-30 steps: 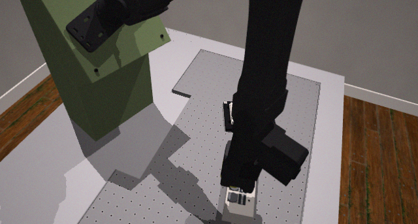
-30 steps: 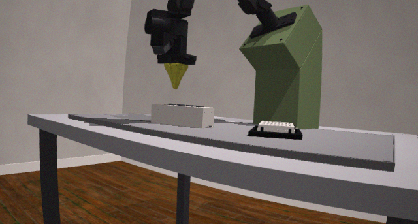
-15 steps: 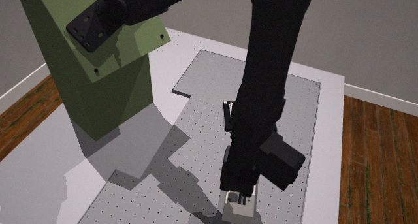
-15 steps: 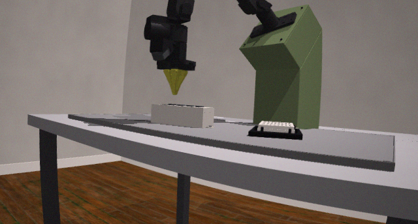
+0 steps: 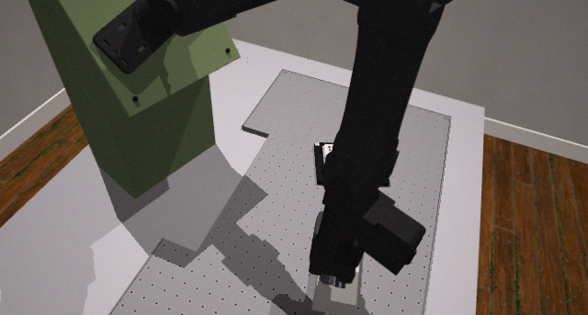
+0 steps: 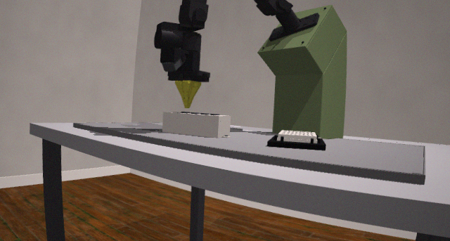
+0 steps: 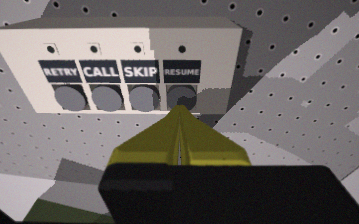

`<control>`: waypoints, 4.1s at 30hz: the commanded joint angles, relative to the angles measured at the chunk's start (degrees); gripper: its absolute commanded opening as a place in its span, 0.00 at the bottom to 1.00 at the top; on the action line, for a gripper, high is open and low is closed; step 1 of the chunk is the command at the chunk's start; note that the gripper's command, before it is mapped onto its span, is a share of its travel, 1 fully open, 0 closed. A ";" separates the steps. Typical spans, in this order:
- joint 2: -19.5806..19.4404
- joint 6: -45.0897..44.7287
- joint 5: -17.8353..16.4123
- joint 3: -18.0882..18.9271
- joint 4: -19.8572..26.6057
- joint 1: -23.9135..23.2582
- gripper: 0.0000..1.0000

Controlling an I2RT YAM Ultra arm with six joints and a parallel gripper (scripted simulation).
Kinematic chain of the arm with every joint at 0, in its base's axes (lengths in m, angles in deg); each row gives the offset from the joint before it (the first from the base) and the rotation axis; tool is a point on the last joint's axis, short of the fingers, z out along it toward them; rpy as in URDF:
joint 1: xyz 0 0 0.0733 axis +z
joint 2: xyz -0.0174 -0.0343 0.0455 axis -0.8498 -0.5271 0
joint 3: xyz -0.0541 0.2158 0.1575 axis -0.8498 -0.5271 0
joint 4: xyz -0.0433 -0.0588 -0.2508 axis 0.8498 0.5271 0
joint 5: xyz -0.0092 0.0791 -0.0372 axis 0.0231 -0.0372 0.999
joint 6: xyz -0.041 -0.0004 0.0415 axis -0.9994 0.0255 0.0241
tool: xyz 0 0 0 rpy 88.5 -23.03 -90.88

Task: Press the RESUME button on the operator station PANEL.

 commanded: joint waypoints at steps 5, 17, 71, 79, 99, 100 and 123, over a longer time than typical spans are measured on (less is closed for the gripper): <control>0.61 0.30 0.02 1.76 -1.86 0.33 0.00; 0.65 0.29 0.02 1.79 -1.53 0.32 0.00; -2.47 0.33 0.11 2.45 -2.62 0.48 0.00; -3.27 0.34 0.15 2.64 -2.88 0.54 0.00; -4.53 0.36 0.17 3.22 -3.55 0.61 0.00; -4.59 0.36 0.18 3.25 -3.59 0.62 0.00; -5.25 0.36 0.13 3.55 -3.92 0.60 0.00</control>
